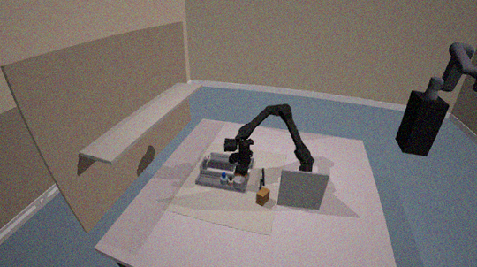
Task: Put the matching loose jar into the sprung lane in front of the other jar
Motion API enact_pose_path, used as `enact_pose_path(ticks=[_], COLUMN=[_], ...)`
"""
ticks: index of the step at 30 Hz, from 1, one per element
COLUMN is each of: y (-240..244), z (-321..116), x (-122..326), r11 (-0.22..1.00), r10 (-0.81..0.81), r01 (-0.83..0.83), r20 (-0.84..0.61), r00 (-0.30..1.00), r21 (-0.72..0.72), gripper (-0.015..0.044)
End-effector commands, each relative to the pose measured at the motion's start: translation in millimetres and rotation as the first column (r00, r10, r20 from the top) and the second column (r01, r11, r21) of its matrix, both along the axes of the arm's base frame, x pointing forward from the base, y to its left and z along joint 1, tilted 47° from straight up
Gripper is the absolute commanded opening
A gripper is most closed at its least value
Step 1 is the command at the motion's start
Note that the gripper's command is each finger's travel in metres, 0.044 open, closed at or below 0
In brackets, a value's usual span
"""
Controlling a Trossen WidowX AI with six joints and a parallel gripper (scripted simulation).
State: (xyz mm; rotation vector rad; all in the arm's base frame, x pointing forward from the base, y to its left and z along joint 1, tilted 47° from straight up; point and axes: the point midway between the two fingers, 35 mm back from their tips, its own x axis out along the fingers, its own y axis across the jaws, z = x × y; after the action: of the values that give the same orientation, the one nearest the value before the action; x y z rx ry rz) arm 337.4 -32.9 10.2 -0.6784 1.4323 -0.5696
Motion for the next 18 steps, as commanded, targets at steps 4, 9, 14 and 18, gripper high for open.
enact_pose_path(ticks=[4,9,14,18], y=[-1.7,-2.5,-2.6,-2.6], z=[-0.2,-0.9,-0.9,-0.9], x=[3.0,2.2,1.3,0.7], r11=[1.0,1.0,1.0,1.0], r10=[0.005,0.005,0.005,0.005], r01=[-0.005,-0.005,-0.005,-0.005], r20=[0.012,0.012,0.012,0.012], r00=[1.0,1.0,1.0,1.0], r21=[-0.004,-0.004,-0.004,-0.004], gripper=[0.0,0.0,0.0,0.0])
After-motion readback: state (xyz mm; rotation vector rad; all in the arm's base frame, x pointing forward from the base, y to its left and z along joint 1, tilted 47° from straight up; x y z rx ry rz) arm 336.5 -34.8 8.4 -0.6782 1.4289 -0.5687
